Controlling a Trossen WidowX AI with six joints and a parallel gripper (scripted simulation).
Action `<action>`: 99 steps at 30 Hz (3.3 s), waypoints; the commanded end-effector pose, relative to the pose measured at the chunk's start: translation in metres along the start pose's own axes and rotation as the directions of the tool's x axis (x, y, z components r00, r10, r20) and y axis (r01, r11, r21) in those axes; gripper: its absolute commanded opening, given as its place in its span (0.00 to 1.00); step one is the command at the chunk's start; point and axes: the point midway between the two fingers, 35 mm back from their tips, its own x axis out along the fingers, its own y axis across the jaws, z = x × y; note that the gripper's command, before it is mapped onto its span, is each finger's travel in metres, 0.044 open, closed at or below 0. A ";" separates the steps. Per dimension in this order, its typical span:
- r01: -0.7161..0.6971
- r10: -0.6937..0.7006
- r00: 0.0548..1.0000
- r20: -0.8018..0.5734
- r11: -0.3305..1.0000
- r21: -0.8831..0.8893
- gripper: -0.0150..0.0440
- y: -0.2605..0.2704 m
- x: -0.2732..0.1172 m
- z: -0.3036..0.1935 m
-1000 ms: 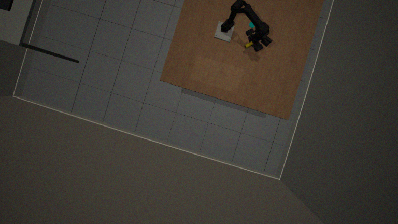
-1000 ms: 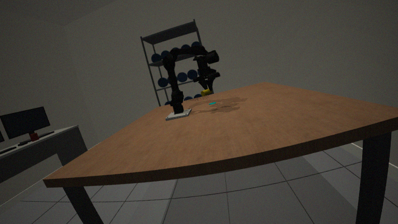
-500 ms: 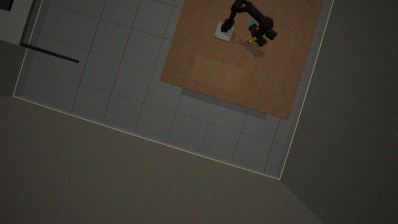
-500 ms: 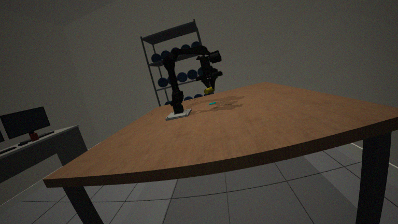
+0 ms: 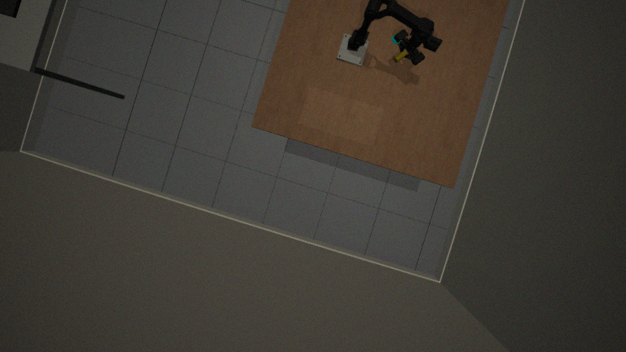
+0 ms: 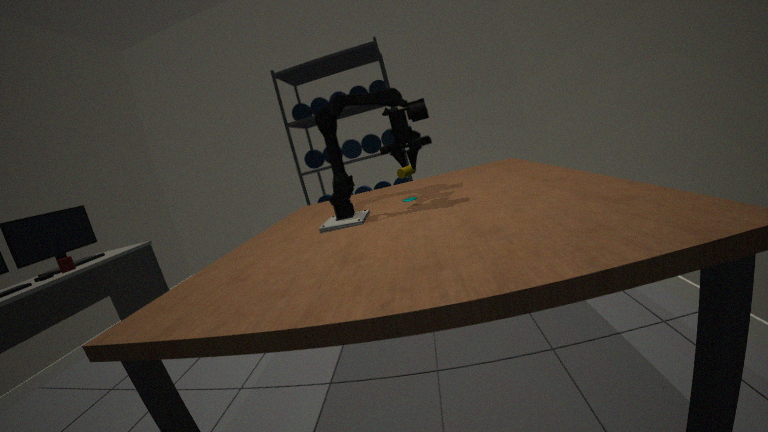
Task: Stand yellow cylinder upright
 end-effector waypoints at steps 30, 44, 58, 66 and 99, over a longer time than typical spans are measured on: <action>-0.002 0.002 1.000 -0.002 0.989 -0.149 0.43 0.067 -0.007 0.073; -0.002 0.002 1.000 0.000 0.977 -0.214 0.43 0.103 -0.010 0.096; -0.010 0.017 0.999 0.030 0.975 -0.220 0.43 0.116 -0.009 0.105; -0.026 0.042 0.996 0.083 0.981 -0.192 0.43 0.114 -0.004 0.109; -0.090 0.118 0.945 0.306 0.991 -0.103 0.43 0.106 0.012 0.123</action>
